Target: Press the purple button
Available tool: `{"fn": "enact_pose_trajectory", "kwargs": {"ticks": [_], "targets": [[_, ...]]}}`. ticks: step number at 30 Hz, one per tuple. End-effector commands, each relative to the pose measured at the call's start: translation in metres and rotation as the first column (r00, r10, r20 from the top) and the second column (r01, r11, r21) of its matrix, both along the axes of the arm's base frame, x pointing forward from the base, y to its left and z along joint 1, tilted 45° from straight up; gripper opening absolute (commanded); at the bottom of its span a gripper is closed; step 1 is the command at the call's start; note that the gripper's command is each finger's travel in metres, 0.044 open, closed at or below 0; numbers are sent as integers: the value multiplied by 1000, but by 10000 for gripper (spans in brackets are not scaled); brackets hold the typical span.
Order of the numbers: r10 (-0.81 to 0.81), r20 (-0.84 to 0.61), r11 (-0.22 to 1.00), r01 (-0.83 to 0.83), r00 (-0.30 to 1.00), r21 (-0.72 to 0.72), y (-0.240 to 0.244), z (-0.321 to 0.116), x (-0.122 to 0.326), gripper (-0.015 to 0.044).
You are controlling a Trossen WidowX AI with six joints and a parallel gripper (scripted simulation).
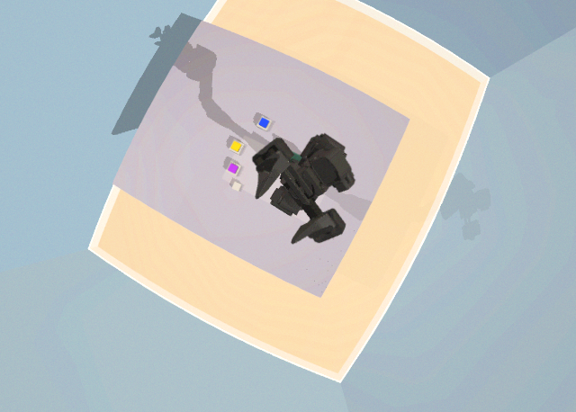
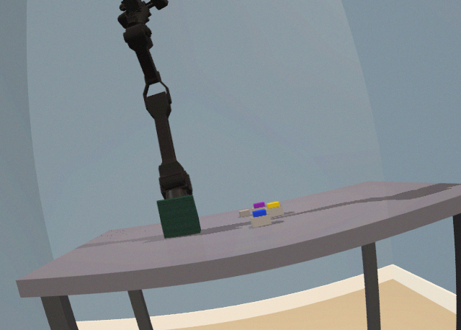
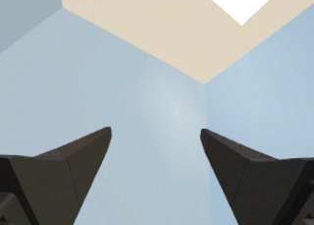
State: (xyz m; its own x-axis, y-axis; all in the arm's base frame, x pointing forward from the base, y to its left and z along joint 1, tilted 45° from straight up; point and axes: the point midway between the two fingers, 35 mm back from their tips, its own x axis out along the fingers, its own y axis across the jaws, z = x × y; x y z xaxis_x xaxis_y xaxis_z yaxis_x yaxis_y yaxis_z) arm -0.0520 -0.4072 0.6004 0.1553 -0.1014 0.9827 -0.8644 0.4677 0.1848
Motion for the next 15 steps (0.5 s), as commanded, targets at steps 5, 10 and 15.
{"fn": "enact_pose_trajectory", "kwargs": {"ticks": [5,10,15], "targets": [[-142,-103,948,165,984,271,-63,-21,57,400],[-183,-261,869,280,948,409,-95,-50,107,400],[-159,-463,781,398,872,481,-115,-89,163,400]]}}
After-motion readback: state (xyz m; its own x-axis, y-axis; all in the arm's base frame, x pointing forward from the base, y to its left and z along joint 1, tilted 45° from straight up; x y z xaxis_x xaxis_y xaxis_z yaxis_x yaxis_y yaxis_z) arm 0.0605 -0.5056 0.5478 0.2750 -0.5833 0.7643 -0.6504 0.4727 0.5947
